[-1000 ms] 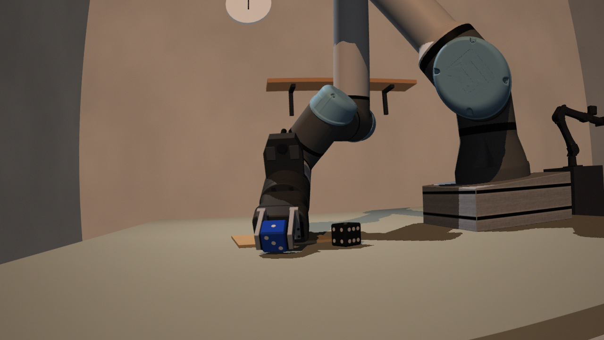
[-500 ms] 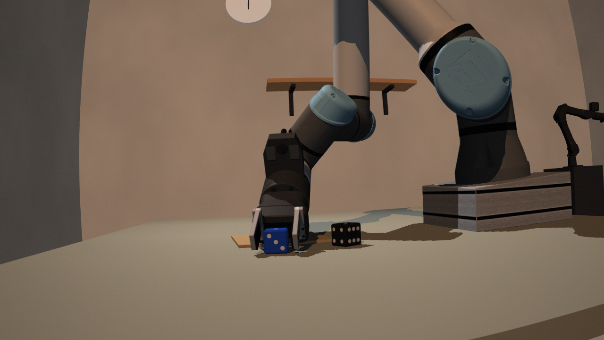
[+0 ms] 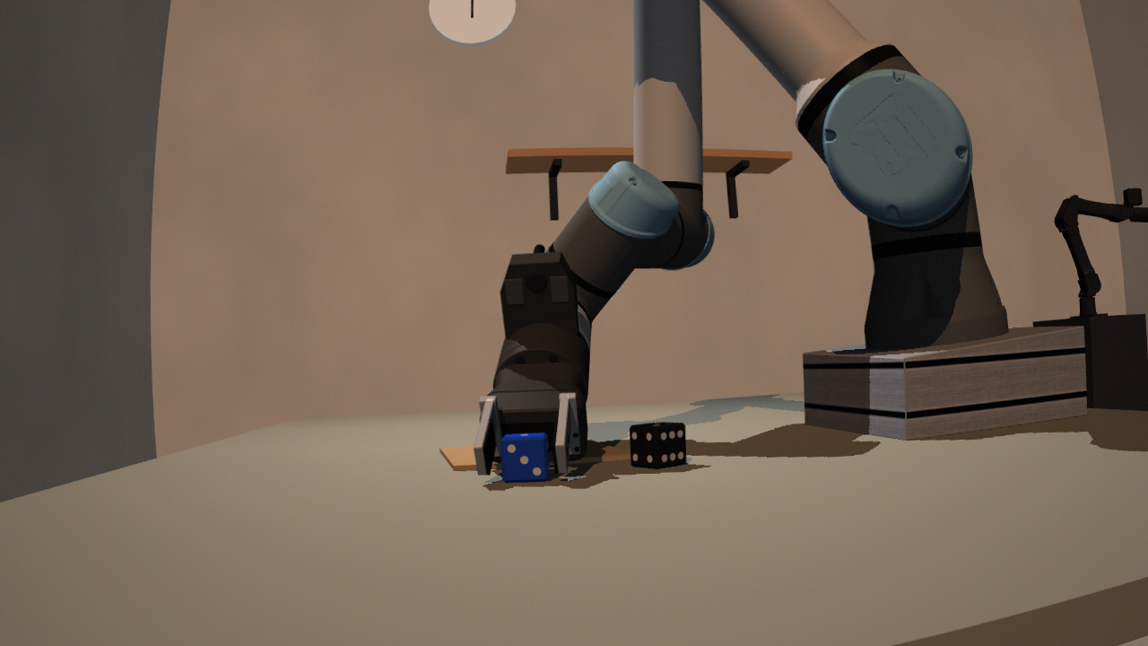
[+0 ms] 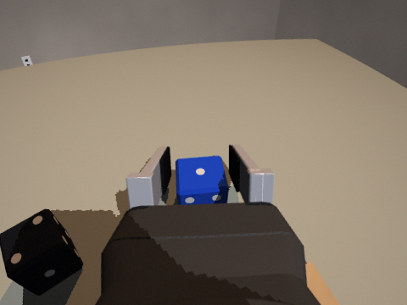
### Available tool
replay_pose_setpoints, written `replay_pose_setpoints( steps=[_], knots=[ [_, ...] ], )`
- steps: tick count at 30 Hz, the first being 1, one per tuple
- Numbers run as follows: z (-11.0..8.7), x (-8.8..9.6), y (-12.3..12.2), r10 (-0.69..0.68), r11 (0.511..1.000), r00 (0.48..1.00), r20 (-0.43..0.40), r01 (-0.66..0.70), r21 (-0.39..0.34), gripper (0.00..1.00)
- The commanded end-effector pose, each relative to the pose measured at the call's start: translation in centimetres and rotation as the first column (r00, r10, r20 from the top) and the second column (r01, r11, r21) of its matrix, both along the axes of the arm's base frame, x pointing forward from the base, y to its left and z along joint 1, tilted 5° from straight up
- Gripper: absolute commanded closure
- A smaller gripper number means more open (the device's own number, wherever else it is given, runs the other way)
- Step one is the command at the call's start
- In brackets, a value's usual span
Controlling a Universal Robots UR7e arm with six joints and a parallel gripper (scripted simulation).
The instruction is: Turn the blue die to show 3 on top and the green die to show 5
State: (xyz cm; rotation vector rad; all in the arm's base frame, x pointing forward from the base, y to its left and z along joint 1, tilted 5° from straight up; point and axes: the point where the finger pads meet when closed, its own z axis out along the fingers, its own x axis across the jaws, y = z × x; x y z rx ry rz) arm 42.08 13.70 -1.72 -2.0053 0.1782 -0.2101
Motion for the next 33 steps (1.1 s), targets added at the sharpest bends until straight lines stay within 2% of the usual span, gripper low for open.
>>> replay_pose_setpoints(
  steps=[1,33],
  knots=[
    [0.03,0.02,-0.01,0.000,1.000,1.000,0.001,0.000,0.000,0.13],
    [0.22,-0.09,-0.43,0.000,1.000,1.000,0.001,0.000,0.000,0.13]
  ],
)
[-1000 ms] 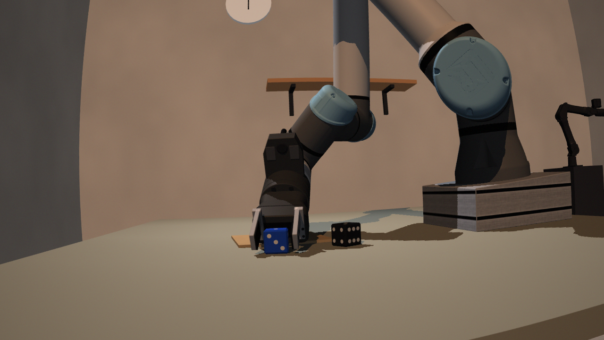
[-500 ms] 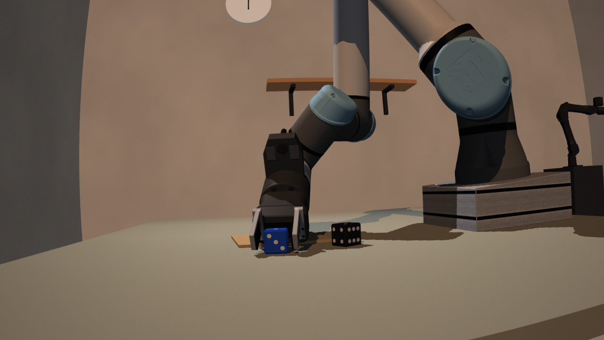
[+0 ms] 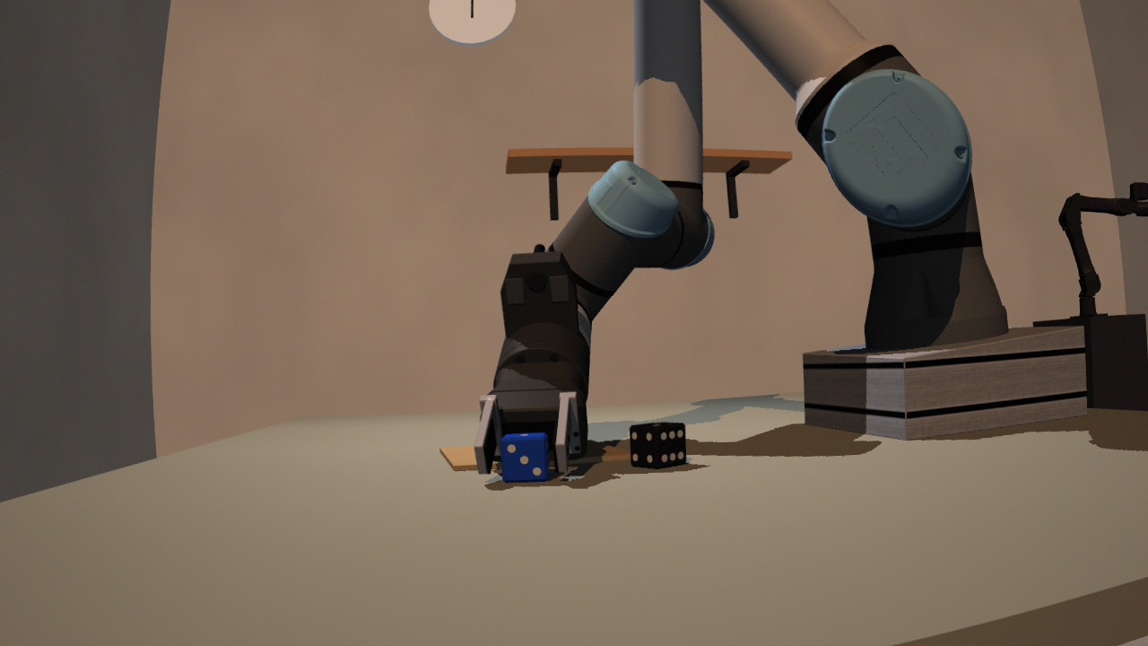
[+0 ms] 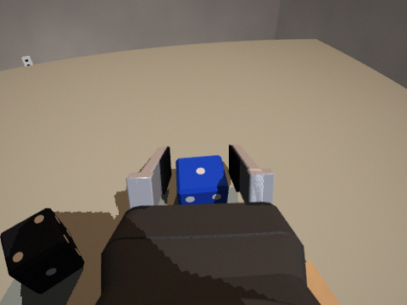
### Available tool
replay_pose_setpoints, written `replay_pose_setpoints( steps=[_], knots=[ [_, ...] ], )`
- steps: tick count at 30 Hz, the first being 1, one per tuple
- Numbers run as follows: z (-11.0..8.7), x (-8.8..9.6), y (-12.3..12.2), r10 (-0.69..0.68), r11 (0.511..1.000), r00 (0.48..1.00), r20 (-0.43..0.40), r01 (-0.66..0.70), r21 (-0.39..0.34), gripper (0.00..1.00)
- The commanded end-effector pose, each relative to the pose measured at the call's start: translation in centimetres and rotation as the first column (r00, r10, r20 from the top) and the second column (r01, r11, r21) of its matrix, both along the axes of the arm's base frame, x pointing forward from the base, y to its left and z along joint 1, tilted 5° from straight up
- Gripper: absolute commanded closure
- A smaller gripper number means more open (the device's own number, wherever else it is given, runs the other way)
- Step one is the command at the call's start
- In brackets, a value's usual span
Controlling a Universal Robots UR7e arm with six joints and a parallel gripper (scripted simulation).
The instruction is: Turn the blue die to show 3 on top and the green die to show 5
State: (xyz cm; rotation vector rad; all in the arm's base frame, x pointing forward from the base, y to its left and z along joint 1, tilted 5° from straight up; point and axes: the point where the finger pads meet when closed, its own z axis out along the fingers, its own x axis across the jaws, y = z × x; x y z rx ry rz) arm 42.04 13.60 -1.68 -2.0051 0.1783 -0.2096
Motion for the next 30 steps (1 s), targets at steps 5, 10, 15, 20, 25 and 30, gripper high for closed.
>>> replay_pose_setpoints(
  steps=[5,10,15,20,25,30],
  knots=[
    [0.8,-0.4,-1.7,0.000,1.000,1.000,0.001,0.000,-0.001,0.13],
    [1.6,-0.8,-3.3,0.000,1.000,1.000,0.001,0.000,-0.001,0.13],
    [1.9,-1.0,-4.0,0.000,1.000,1.000,0.001,0.000,-0.001,0.13],
    [2.1,-1.1,-4.3,0.000,1.000,1.000,0.001,0.000,-0.001,0.13],
    [2.4,-1.1,-4.3,0.000,1.000,1.000,0.001,0.000,-0.001,0.13],
    [3.1,-1.2,-4.3,0.000,1.000,1.000,0.001,0.000,-0.001,0.13]
  ],
)
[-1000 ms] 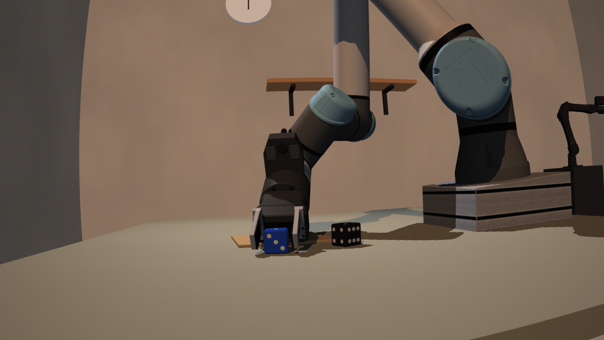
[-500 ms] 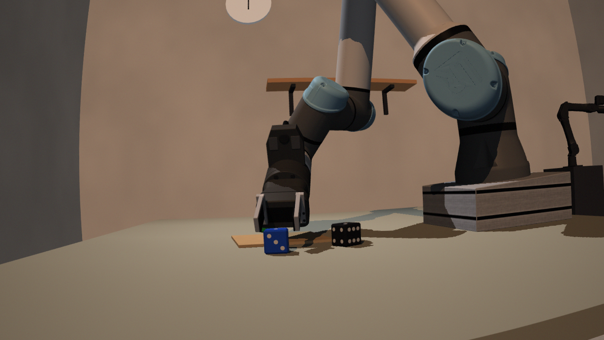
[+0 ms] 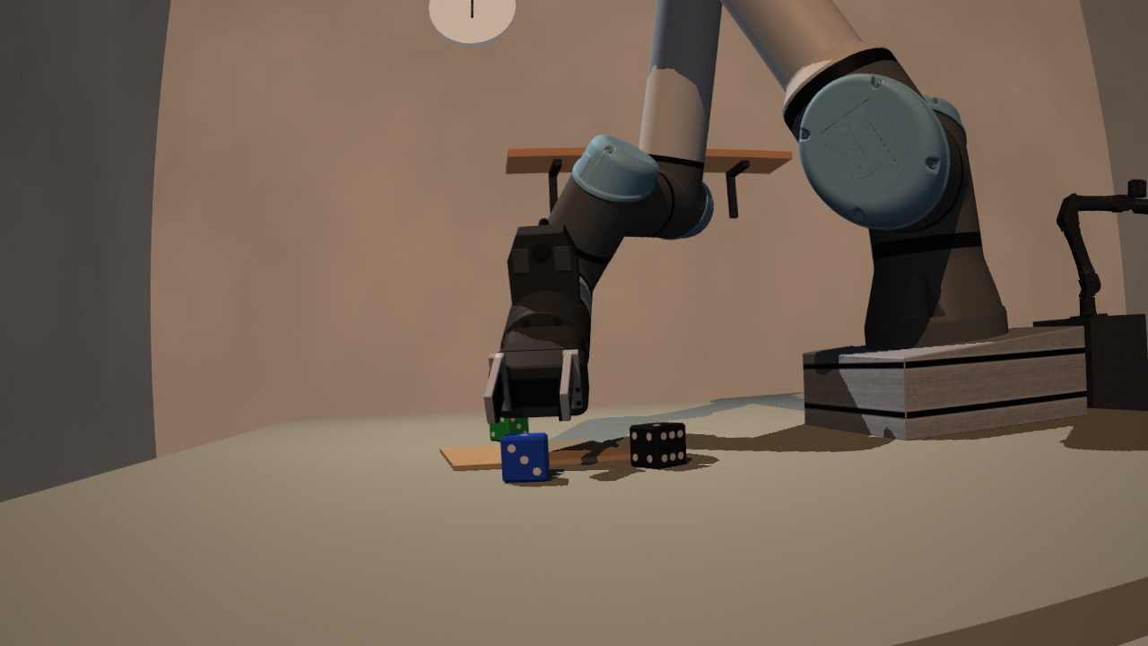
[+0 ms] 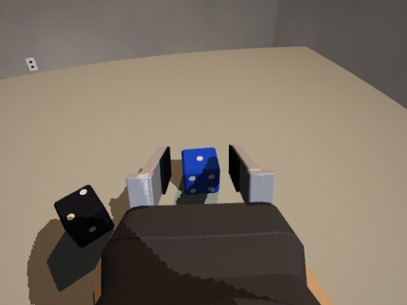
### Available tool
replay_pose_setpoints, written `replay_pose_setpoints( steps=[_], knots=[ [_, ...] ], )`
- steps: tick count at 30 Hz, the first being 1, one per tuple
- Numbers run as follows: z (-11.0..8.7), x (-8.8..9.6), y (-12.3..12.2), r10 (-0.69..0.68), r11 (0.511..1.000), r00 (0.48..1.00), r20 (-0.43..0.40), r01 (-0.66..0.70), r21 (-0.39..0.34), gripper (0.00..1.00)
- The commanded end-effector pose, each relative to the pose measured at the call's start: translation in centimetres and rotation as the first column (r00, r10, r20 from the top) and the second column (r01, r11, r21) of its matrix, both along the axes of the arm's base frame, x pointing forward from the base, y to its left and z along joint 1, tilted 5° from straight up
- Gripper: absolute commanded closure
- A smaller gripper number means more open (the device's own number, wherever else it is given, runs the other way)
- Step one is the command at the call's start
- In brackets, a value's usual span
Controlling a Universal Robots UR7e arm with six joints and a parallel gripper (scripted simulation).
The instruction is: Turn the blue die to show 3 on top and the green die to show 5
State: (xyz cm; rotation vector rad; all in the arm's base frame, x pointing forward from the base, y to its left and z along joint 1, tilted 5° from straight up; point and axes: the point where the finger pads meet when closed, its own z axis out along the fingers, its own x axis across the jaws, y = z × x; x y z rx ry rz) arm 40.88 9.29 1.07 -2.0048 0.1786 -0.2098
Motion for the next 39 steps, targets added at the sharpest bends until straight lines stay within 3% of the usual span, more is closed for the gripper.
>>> replay_pose_setpoints(
  steps=[1,14,27,34,39],
  knots=[
    [0.7,0.0,0.0,0.000,1.000,1.000,0.001,0.000,-0.001,0.13],
    [5.1,-0.4,-0.2,0.000,1.000,1.000,0.001,0.000,-0.001,0.13],
    [5.4,-0.4,-0.1,0.000,1.000,1.000,-0.003,0.000,-0.016,0.13],
    [5.5,-0.4,0.1,-0.002,0.998,1.000,-0.016,0.001,-0.068,0.13],
    [5.8,-0.3,0.5,-0.012,0.986,0.999,-0.036,0.006,-0.164,0.13]
  ],
)
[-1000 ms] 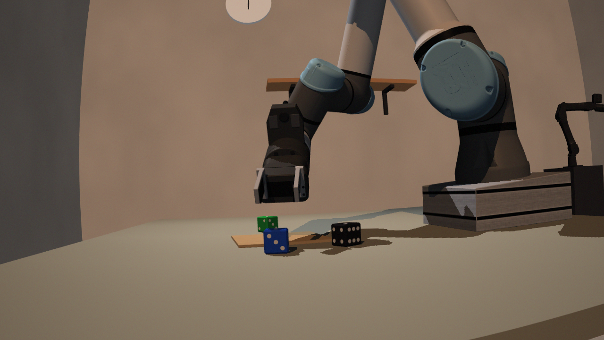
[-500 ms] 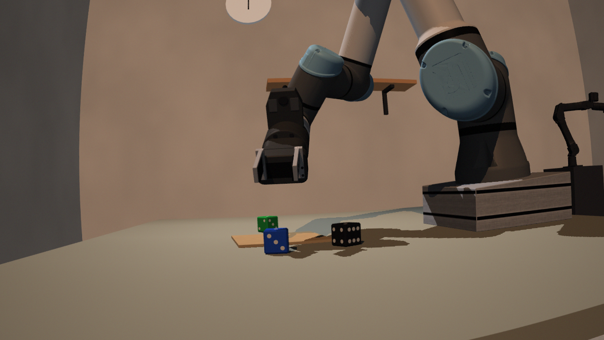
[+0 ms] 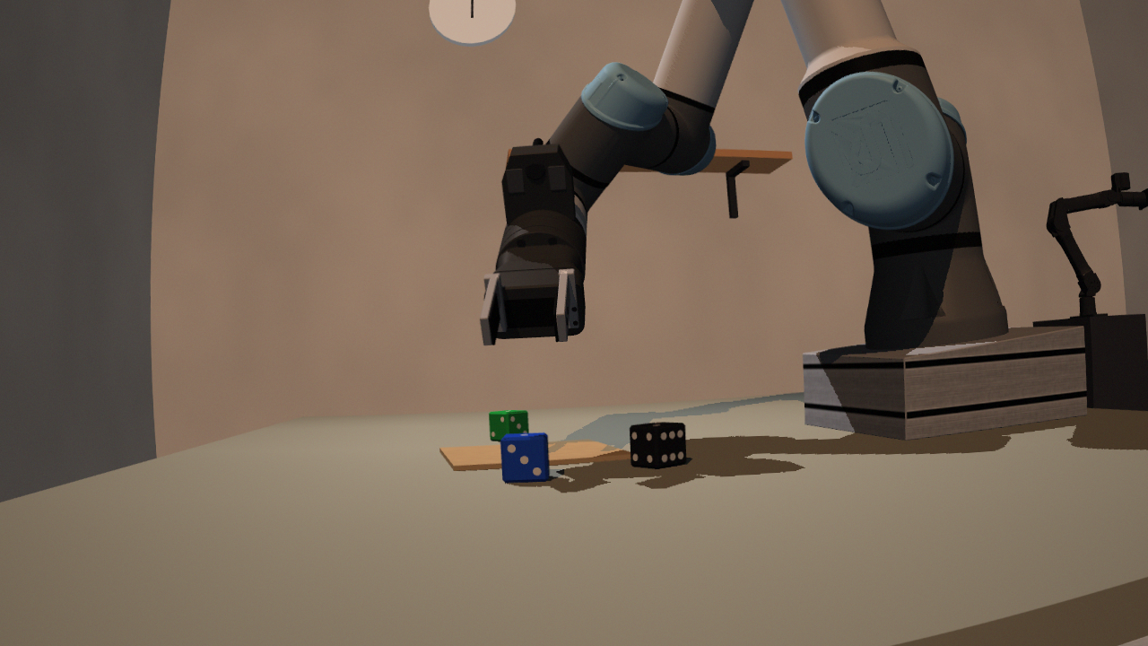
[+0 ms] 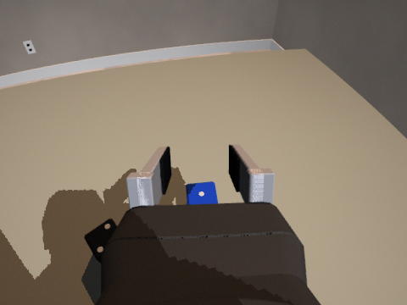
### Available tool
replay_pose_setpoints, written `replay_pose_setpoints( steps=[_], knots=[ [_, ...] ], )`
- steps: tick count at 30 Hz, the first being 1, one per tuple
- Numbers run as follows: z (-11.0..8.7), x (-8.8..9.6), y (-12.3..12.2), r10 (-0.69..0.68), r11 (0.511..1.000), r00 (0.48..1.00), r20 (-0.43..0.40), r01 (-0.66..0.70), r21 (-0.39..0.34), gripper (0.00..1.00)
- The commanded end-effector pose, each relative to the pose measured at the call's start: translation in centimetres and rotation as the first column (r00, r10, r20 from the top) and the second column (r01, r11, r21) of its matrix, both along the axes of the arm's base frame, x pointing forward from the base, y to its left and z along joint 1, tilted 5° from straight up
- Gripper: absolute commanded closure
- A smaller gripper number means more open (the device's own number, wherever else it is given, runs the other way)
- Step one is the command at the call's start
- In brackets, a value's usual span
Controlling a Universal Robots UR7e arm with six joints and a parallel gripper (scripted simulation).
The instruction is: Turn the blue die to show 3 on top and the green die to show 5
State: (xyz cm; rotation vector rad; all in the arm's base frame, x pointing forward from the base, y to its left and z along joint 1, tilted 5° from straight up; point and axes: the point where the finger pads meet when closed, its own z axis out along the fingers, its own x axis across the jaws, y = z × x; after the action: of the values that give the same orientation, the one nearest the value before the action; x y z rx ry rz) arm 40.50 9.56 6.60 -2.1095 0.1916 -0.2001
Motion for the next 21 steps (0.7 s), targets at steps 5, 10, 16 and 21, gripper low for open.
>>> replay_pose_setpoints(
  steps=[5,10,16,21],
  knots=[
    [0.6,0.2,0.9,-0.018,0.979,0.999,-0.042,0.009,-0.203,0.13],
    [1.1,0.3,1.7,-0.041,0.927,0.996,-0.077,0.009,-0.375,0.13],
    [1.5,0.4,2.3,-0.067,0.859,0.993,-0.102,0.005,-0.512,0.13],
    [2.0,0.6,3.0,-0.098,0.764,0.987,-0.124,-0.005,-0.645,0.13]
  ],
)
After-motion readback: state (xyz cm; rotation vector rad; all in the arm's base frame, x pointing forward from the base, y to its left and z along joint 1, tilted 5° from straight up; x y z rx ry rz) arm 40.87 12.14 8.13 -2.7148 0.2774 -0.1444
